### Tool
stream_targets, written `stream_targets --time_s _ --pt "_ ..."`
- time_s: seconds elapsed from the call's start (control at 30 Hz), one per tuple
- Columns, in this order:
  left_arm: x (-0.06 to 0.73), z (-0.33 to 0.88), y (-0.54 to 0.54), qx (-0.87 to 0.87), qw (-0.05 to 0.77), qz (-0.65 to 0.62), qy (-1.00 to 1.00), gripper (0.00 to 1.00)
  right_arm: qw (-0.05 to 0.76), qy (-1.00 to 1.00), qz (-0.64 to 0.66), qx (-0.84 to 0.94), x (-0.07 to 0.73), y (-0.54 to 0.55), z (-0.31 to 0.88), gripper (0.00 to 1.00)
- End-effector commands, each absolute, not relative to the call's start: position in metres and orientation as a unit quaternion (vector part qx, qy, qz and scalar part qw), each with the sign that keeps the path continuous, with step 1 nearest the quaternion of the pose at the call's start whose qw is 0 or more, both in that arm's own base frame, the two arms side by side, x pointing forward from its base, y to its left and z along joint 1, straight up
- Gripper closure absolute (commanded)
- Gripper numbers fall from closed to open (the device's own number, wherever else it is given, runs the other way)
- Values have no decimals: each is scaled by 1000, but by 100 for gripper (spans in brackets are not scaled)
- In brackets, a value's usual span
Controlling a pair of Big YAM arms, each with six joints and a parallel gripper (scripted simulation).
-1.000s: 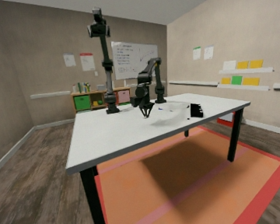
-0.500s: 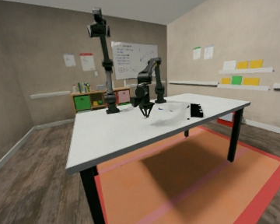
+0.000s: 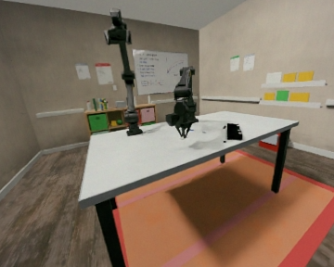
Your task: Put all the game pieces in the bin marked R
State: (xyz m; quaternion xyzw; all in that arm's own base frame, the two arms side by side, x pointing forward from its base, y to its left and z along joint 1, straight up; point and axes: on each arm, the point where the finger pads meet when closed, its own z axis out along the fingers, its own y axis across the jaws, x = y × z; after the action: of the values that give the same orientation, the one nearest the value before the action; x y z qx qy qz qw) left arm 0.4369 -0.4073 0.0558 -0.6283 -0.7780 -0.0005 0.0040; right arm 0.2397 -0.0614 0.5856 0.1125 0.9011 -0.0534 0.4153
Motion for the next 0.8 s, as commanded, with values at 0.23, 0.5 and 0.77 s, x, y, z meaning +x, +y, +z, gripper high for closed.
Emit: stream_targets --time_s 0.23,0.5,0.77 --pt "458 73 -350 -634 -22 0 -773 80 425 896 -56 118 235 -63 603 0" --pt "465 72 -314 -634 -21 -2 -773 80 425 896 -56 118 235 -63 603 0" --pt "474 71 -267 -634 -21 -3 -773 80 425 896 -56 118 235 -63 603 0"
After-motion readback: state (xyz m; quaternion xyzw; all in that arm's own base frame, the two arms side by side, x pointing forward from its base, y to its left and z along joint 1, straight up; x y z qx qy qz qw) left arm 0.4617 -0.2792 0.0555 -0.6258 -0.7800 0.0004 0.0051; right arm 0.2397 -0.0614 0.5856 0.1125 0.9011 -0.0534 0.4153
